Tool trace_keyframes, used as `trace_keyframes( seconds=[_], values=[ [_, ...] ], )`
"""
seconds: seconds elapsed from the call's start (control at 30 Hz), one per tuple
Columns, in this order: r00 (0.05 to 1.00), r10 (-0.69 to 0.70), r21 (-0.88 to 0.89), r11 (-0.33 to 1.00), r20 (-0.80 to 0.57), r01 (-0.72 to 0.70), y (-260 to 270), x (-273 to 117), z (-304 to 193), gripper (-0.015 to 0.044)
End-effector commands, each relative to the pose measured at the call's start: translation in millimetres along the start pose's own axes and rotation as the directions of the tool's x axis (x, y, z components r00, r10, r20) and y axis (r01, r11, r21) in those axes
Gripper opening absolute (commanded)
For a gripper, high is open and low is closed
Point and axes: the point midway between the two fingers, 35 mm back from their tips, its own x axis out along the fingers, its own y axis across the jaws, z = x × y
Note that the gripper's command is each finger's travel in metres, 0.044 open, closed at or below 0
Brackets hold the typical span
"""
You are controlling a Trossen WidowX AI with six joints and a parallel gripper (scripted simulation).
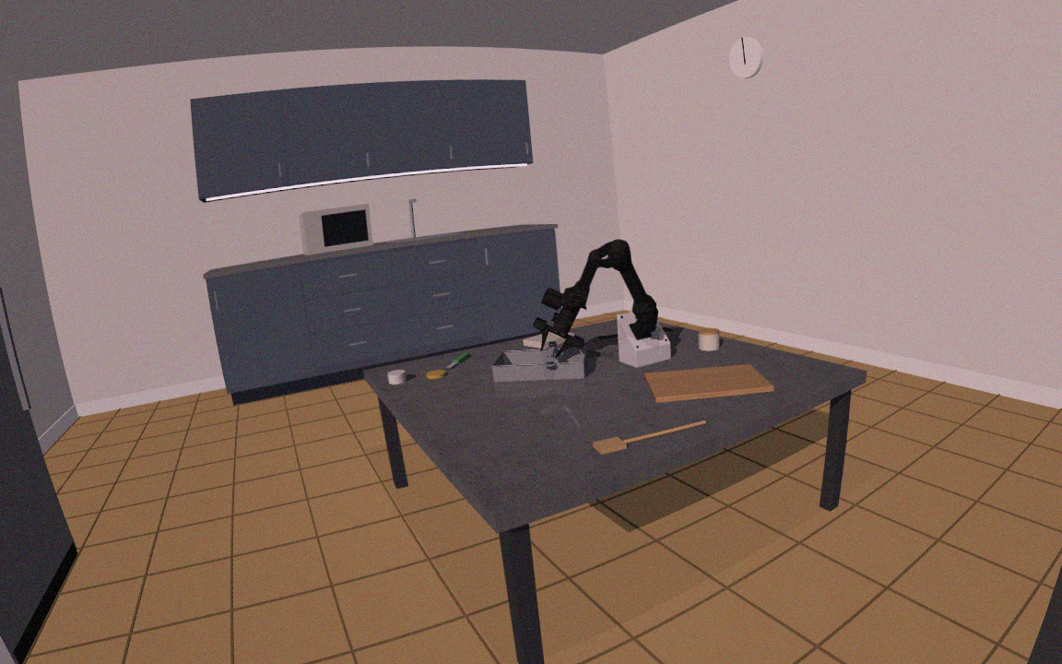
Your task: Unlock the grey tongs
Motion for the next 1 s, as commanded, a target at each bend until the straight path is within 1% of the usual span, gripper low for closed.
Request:
trace_keyframes(
  seconds=[0.0, 0.3, 0.5, 0.8, 0.97],
  values=[
    [1.0, 0.001, 0.001, 1.0, 0.003, -0.001, 0.5, 6.3, 0.3, 0.026],
    [1.0, 0.001, 0.001, 1.0, 0.0, -0.001, -1.6, 19.8, -0.4, 0.026],
    [1.0, -0.001, 0.0, 1.0, -0.003, 0.001, -2.2, 16.0, -0.8, 0.0103],
    [1.0, -0.001, 0.0, 1.0, -0.003, 0.001, -2.2, 16.0, -0.8, 0.0043],
    [1.0, -0.001, 0.0, 1.0, -0.003, 0.001, -2.2, 16.0, -0.8, -0.0089]
  ],
)
